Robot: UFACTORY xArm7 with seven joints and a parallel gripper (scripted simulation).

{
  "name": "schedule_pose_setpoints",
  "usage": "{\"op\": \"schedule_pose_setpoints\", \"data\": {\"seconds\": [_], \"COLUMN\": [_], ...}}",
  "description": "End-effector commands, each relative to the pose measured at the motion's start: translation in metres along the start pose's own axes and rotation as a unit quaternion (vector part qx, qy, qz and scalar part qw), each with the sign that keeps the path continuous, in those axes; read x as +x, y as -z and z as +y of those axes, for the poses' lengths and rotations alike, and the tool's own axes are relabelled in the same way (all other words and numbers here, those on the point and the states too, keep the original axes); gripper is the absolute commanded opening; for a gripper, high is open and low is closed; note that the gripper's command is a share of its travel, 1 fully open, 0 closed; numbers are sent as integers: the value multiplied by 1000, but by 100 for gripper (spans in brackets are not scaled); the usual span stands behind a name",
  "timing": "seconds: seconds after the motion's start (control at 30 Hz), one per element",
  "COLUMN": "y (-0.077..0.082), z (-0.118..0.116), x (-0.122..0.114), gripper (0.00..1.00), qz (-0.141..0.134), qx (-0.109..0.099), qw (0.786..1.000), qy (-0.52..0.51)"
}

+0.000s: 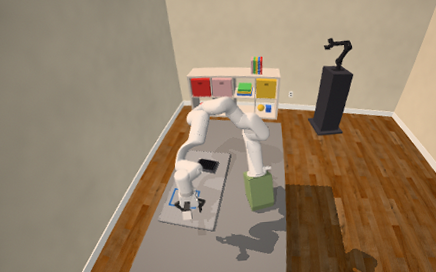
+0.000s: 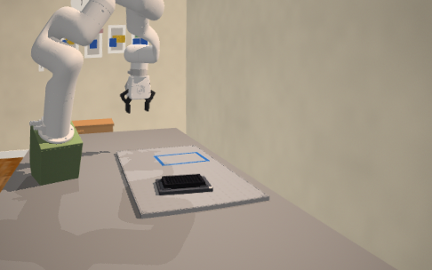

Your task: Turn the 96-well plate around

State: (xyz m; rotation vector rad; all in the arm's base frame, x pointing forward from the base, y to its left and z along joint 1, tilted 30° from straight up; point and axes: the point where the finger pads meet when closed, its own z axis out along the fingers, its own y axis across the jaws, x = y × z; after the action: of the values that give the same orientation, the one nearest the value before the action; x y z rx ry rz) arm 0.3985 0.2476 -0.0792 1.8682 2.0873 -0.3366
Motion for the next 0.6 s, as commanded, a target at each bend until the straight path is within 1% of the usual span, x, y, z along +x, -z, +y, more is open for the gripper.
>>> {"op": "schedule_pose_setpoints", "data": {"seconds": [0.0,0.1,0.17,0.3,0.37,0.43,0.57], "y": [3,3,3,3,3,3,3], "z": [10,10,14,22,22,25,31], "x": [-16,-16,-25,-43,-43,-52,-70], "gripper": [100,100,100,100,100,100,100], "qz": [2,2,0,0,0,-3,-4], "qx": [-3,-3,-7,-7,-7,-10,-10], "qw": [1000,1000,999,999,999,998,998], "qy": [9,9,35,35,35,60,60]}}
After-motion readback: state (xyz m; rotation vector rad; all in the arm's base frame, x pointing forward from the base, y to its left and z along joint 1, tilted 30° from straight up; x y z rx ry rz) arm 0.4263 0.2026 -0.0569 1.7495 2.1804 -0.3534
